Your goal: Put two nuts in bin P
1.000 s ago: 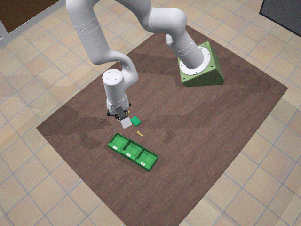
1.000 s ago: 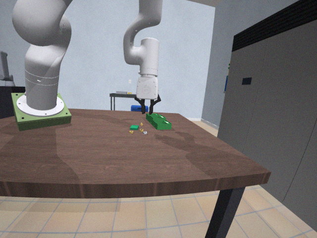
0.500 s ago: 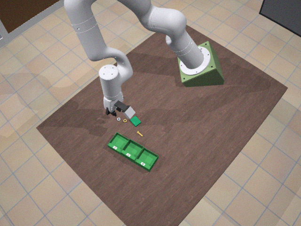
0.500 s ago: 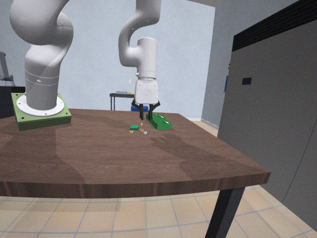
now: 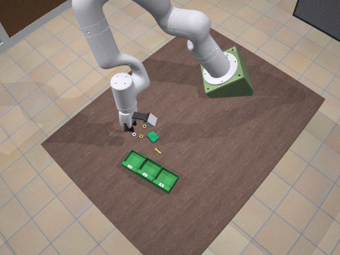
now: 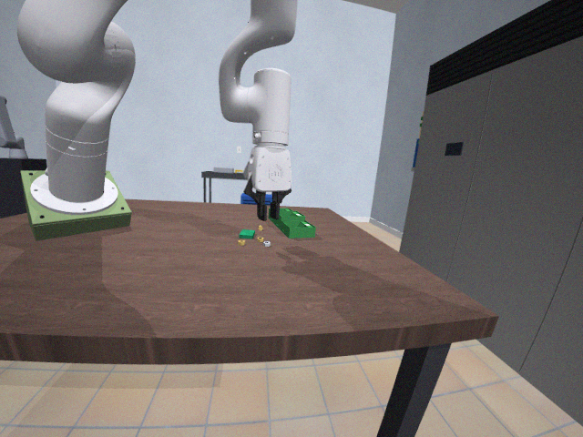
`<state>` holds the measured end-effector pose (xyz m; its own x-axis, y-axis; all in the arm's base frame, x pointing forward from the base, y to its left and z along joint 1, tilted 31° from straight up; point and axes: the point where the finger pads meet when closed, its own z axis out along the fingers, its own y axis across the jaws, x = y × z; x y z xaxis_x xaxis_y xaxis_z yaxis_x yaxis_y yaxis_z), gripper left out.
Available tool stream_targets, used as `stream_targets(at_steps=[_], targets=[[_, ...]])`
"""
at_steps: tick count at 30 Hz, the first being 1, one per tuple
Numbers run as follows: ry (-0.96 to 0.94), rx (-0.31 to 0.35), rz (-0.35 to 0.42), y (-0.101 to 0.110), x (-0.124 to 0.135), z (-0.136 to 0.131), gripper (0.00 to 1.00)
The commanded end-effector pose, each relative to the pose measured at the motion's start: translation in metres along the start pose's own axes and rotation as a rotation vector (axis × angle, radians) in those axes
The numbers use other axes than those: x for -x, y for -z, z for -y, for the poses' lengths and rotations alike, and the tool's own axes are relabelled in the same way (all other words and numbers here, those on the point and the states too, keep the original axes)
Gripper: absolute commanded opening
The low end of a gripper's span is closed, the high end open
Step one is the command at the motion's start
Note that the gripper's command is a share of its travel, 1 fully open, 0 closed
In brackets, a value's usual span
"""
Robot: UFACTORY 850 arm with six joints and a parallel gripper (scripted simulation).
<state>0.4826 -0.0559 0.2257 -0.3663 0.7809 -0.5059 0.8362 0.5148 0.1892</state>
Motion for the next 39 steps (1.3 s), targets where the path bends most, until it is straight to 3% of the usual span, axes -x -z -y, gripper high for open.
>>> stream_targets(at_steps=[1, 29, 39], targets=[[0.023, -0.021, -0.016, 0.000, 0.000, -0.001, 0.30], [0.023, -0.021, -0.016, 0.000, 0.000, -0.001, 0.30], [0.023, -0.021, -0.016, -0.032, -0.001, 0.000, 0.30]])
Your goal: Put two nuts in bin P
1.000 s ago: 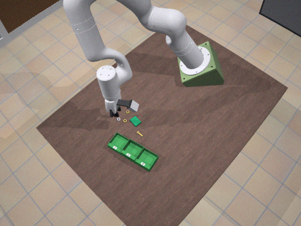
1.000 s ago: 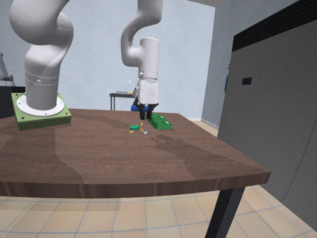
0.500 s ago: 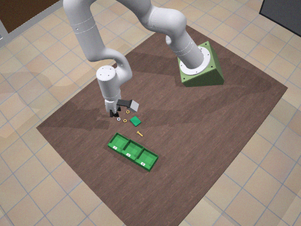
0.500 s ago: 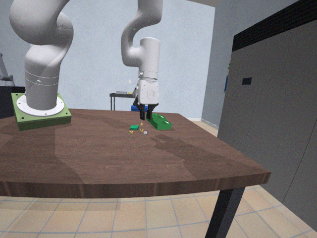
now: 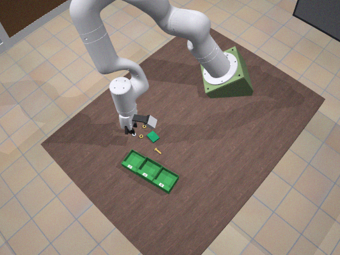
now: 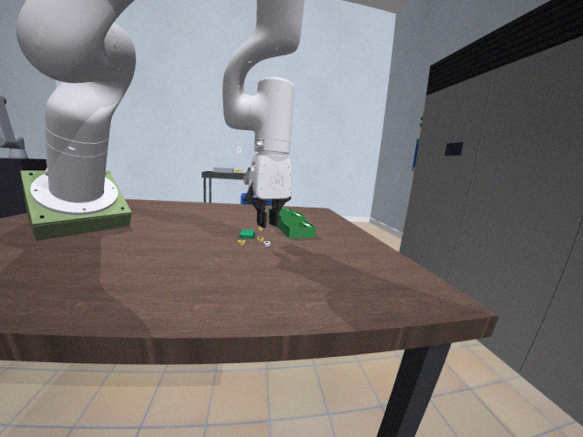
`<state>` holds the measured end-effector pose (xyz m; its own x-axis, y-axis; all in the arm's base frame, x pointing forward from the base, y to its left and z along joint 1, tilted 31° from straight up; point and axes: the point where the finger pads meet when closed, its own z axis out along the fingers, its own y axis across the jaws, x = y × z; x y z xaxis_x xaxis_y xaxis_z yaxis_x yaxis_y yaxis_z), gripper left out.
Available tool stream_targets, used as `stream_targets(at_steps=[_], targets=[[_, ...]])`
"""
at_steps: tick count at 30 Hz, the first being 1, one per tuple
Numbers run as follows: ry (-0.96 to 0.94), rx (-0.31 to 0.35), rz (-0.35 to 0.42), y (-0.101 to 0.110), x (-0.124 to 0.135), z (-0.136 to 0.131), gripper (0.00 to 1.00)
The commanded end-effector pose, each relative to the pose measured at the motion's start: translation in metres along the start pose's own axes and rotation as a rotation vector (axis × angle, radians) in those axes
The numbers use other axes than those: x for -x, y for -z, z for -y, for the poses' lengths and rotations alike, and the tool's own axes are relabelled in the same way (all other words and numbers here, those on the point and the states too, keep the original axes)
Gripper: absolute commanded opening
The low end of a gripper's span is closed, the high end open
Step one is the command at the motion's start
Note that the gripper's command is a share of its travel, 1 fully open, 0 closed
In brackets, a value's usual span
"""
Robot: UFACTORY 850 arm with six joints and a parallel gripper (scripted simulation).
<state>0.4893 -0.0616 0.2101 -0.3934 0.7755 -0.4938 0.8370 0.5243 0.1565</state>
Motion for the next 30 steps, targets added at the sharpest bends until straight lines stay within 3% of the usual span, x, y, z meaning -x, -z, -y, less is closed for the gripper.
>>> stream_targets(at_steps=[1, 6, 30], targets=[[-0.001, 0.003, 0.003, -0.018, 0.001, -0.001, 0.30], [0.000, 0.003, 0.003, -0.038, 0.001, -0.001, 0.30], [0.000, 0.003, 0.003, -0.050, 0.001, -0.001, 0.30]])
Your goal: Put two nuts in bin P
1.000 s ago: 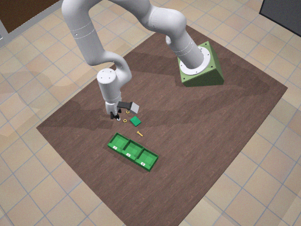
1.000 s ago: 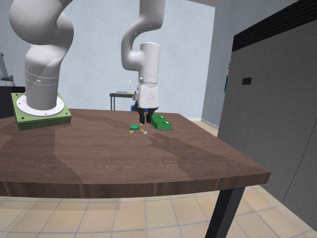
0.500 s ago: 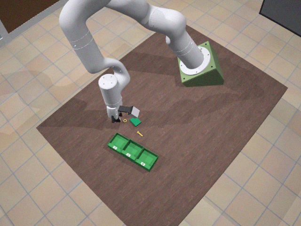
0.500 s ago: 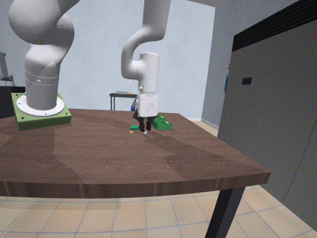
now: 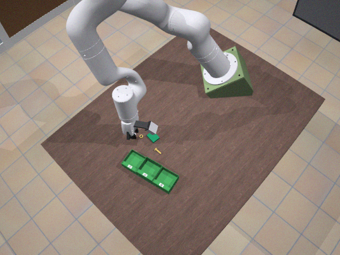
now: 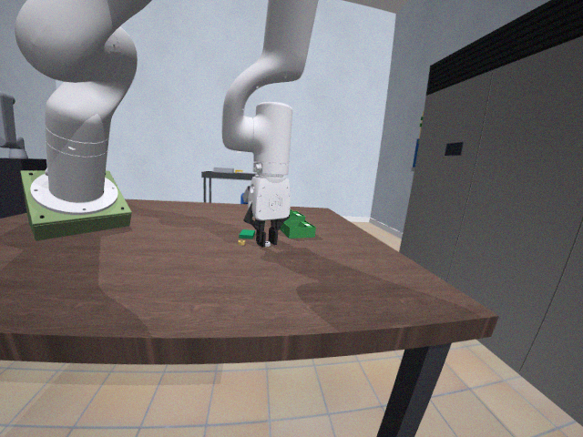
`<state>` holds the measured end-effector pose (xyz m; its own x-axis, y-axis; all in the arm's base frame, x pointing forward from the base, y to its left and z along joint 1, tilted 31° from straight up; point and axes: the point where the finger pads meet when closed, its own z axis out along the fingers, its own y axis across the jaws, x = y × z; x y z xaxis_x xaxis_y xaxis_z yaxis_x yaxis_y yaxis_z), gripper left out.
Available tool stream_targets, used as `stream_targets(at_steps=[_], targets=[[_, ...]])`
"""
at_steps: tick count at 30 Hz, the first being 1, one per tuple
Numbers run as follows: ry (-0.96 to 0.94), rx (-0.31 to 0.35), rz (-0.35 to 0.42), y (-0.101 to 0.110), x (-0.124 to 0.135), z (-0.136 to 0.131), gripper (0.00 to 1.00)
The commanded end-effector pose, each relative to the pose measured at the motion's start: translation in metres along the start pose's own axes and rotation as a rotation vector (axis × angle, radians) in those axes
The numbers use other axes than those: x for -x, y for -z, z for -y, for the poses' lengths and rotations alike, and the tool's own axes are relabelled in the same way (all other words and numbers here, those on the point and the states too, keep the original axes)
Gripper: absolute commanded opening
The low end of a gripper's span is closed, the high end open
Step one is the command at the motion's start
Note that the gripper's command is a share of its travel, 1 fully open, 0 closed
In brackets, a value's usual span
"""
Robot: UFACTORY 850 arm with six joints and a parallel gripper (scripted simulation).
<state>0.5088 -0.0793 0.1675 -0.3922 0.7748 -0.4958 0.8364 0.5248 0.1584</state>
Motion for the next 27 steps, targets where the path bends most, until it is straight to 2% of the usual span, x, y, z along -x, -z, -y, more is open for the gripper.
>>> stream_targets(at_steps=[1, 6, 7, 27], targets=[[0.000, 0.001, 0.001, 0.0001, 0.0003, -0.0005, 0.30], [0.000, 0.001, 0.001, 0.0000, 0.0002, -0.0004, 0.30], [0.000, 0.001, 0.001, 0.0000, 0.0002, -0.0004, 0.00], [0.000, 0.001, 0.001, 0.0001, 0.0002, -0.0004, 0.00]])
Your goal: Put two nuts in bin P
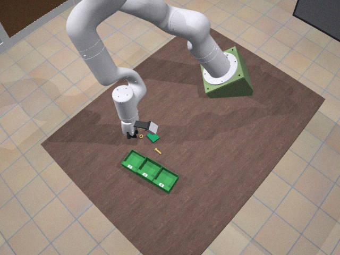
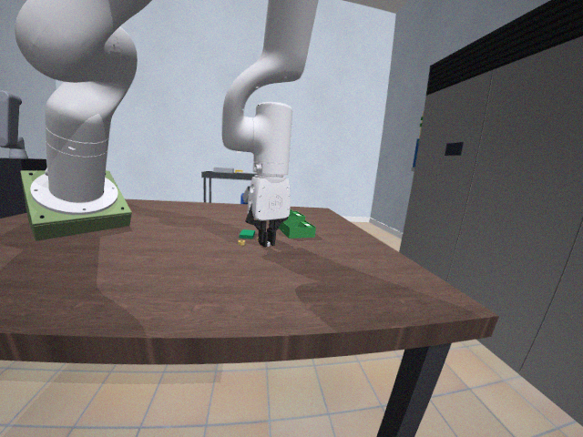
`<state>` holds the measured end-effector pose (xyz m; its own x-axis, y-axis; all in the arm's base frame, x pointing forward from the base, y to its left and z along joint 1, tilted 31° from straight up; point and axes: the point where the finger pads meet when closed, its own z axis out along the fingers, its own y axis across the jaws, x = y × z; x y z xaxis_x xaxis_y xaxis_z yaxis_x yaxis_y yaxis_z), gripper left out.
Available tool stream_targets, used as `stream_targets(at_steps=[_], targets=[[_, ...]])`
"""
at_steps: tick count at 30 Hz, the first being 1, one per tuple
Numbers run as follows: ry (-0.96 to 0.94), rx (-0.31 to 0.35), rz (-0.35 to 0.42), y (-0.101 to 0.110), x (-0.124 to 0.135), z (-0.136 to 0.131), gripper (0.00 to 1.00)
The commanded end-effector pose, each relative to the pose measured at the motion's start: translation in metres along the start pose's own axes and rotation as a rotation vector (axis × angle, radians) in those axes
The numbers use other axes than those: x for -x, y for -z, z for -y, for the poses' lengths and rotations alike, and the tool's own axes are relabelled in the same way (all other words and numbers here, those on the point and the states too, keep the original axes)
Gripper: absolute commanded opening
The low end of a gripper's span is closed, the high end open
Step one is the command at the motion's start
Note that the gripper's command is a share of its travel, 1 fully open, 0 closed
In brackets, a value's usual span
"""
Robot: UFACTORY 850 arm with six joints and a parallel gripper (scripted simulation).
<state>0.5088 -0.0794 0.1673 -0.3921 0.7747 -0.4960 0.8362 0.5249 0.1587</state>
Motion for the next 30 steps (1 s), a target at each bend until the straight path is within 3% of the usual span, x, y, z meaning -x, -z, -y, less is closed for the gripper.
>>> stream_targets(at_steps=[1, 11, 30], targets=[[0.000, 0.001, 0.001, 0.000, 0.000, 0.000, 0.00], [0.000, 0.001, 0.001, 0.000, 0.000, 0.000, 0.00], [0.000, 0.001, 0.001, 0.057, 0.000, 0.000, 0.00]])
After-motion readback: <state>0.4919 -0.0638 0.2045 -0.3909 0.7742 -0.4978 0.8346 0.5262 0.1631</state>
